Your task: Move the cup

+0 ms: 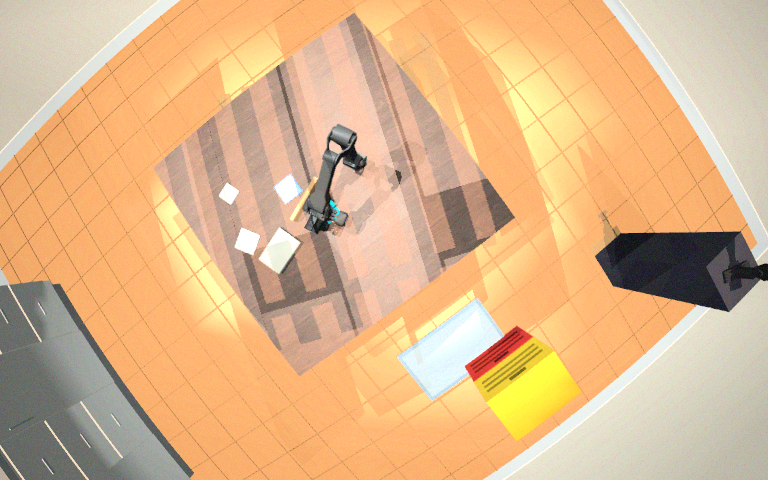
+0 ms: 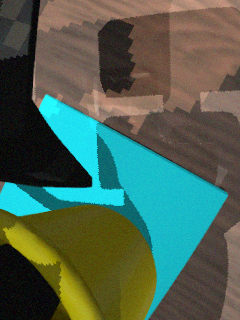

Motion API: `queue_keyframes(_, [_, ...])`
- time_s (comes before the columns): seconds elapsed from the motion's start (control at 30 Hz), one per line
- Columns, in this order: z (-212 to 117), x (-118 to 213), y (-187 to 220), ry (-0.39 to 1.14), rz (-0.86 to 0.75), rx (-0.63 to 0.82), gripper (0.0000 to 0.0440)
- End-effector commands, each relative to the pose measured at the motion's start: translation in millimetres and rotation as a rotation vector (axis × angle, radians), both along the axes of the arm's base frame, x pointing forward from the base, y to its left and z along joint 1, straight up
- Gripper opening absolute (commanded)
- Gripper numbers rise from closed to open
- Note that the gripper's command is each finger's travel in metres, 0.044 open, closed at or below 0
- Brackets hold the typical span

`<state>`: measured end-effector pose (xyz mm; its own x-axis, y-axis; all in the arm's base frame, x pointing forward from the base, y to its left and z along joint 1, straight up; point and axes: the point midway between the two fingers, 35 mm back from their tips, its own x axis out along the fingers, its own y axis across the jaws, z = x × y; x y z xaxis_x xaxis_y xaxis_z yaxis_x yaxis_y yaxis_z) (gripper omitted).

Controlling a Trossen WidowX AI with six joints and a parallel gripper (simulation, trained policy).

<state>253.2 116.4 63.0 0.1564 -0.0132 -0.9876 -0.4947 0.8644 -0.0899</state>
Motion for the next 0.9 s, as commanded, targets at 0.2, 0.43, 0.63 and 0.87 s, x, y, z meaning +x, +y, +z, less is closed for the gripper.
queue_keyframes(0.2, [16.0, 6.0, 4.2, -0.072, -0.018, 0.081, 0.0164])
queue_keyframes(0.43, [25.4, -0.9, 3.1, -0.084, -0.02, 0.117, 0.0192])
queue_keyframes(0.63, [36.1, -5.7, 2.3, -0.102, -0.026, 0.146, 0.0223])
queue_keyframes(0.87, [52.0, -9.2, 1.4, -0.135, -0.038, 0.18, 0.0266])
